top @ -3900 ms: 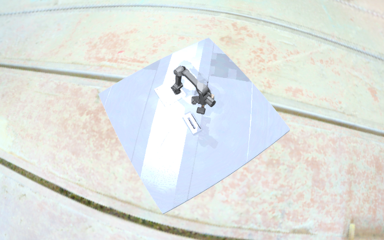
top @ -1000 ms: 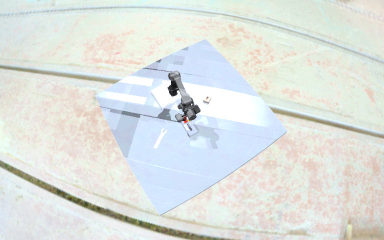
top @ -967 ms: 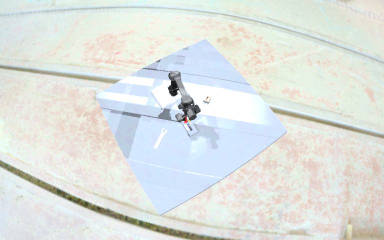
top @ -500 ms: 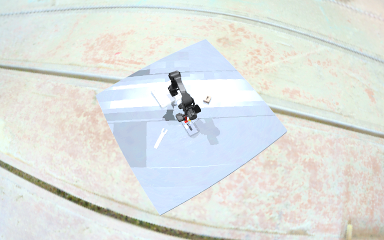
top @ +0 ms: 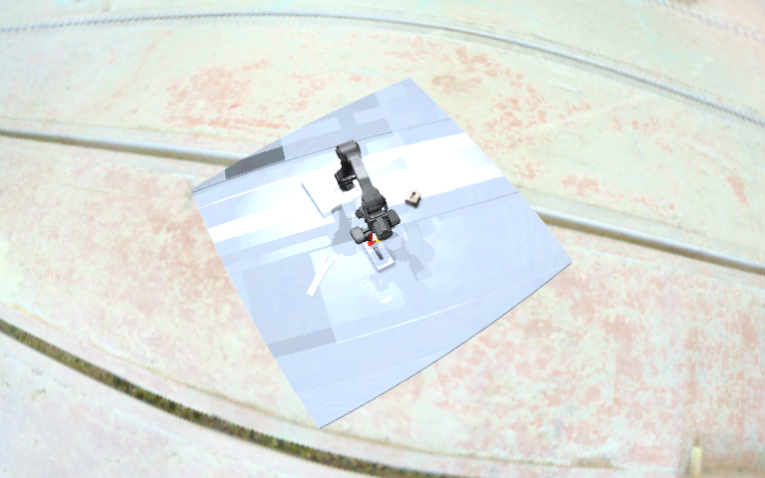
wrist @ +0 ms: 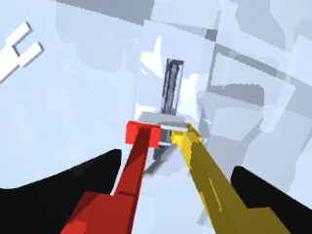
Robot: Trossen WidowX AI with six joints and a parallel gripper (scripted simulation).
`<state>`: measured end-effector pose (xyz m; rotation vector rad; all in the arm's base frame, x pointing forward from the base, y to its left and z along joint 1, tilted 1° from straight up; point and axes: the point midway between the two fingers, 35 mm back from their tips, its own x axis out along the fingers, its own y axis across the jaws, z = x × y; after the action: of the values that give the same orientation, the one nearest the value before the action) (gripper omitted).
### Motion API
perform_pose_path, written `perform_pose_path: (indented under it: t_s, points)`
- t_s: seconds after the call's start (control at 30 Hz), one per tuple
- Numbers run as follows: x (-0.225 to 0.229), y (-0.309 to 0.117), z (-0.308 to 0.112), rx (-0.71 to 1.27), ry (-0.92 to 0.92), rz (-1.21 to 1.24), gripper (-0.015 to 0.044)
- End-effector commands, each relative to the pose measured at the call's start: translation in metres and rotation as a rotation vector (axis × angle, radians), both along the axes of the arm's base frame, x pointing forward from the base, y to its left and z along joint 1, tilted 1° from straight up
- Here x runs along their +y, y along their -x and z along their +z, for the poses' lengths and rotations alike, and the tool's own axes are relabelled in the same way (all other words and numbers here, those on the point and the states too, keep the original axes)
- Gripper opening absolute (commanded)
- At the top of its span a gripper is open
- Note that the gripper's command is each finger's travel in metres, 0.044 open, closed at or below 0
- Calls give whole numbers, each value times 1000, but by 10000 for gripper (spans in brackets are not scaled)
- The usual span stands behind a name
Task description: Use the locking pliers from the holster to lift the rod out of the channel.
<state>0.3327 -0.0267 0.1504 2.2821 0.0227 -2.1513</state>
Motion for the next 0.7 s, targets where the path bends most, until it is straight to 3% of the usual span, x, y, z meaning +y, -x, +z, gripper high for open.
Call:
perform_pose_path:
  t_s: [0.0,0.67]
  points:
    - [0,0,-4,-3,-5,-3,316]
    - [0,-1,-24,-3,-5,-3,316]
